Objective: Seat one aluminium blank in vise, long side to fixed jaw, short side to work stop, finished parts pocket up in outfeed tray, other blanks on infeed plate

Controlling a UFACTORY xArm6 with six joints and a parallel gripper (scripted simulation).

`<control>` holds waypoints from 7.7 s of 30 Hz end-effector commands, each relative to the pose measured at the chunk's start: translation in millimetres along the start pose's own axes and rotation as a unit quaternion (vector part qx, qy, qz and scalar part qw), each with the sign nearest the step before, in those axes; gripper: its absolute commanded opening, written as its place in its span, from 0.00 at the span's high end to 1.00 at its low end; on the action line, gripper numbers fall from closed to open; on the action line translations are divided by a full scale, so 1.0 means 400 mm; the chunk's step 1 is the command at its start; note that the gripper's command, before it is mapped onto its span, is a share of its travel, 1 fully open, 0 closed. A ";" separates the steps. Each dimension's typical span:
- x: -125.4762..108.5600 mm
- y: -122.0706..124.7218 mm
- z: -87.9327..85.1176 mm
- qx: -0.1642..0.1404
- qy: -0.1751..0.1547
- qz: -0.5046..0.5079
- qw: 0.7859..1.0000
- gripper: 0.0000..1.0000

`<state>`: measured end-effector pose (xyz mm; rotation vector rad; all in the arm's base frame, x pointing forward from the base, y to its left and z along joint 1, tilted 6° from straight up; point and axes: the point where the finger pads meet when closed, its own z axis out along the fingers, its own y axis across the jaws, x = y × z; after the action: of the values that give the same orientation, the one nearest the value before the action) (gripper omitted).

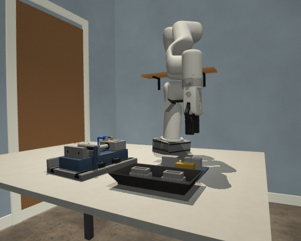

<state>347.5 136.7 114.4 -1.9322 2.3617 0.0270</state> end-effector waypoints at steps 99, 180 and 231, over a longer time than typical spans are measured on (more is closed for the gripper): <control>-0.007 -0.009 0.219 0.002 -0.001 0.000 1.000 0.31; -0.007 -0.009 0.250 0.002 -0.001 0.000 1.000 1.00; -0.006 -0.008 0.028 0.002 -0.001 0.000 1.000 1.00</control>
<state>352.1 140.1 82.4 -1.9315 2.3609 0.0265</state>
